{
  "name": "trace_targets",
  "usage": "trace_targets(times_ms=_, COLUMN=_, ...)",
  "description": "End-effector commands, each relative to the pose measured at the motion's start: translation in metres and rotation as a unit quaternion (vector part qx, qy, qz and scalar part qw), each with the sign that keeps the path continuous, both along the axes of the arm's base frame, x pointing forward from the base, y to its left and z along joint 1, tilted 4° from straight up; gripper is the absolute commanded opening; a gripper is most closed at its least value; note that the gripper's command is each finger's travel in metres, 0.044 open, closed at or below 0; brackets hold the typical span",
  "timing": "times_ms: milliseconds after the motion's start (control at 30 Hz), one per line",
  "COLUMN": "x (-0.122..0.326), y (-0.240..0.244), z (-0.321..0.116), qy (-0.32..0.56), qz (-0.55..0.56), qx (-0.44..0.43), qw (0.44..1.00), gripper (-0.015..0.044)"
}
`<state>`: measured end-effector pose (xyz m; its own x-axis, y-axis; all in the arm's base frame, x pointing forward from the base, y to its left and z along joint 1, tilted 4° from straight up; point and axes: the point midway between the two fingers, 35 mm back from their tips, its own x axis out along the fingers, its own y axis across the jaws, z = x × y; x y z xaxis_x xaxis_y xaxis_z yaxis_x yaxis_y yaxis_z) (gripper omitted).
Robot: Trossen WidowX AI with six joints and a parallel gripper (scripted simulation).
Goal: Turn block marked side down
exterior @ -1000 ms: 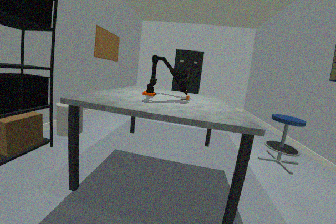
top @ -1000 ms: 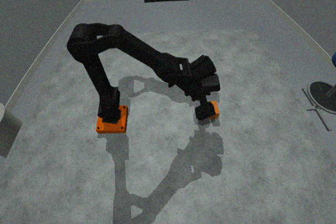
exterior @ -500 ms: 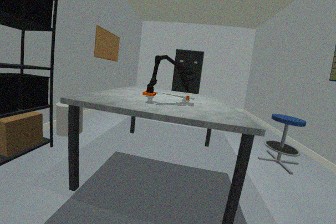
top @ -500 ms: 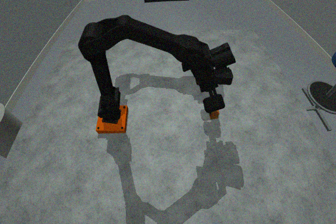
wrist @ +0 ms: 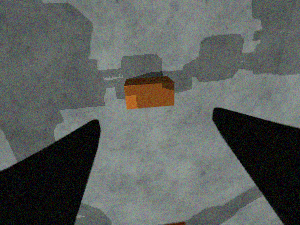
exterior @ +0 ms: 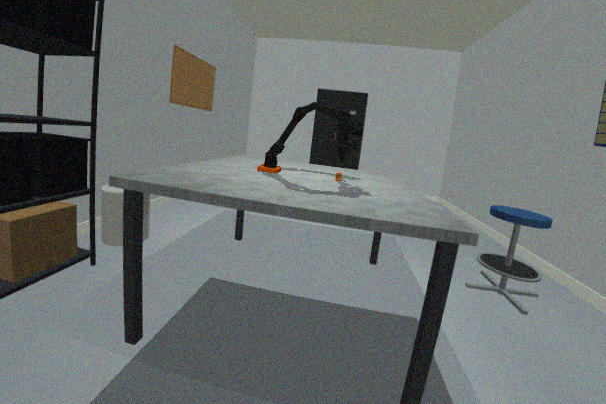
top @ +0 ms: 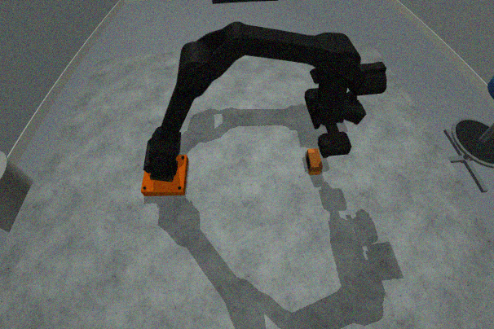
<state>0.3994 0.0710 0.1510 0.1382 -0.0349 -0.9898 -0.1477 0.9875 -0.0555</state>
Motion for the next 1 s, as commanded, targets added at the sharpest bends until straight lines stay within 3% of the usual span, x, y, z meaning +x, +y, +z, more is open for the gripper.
trace_targets(times_ms=0, x=-0.001, y=0.001, z=0.0, qy=0.018, qz=-0.003, qx=0.0, qw=1.0, gripper=0.044)
trace_targets(times_ms=200, x=0.003, y=-0.001, z=-0.033, qy=0.018, qz=-0.003, qx=0.0, qw=1.0, gripper=0.044)
trace_targets(times_ms=967, x=0.006, y=-0.002, z=-0.067, qy=0.018, qz=-0.003, qx=0.0, qw=1.0, gripper=0.044)
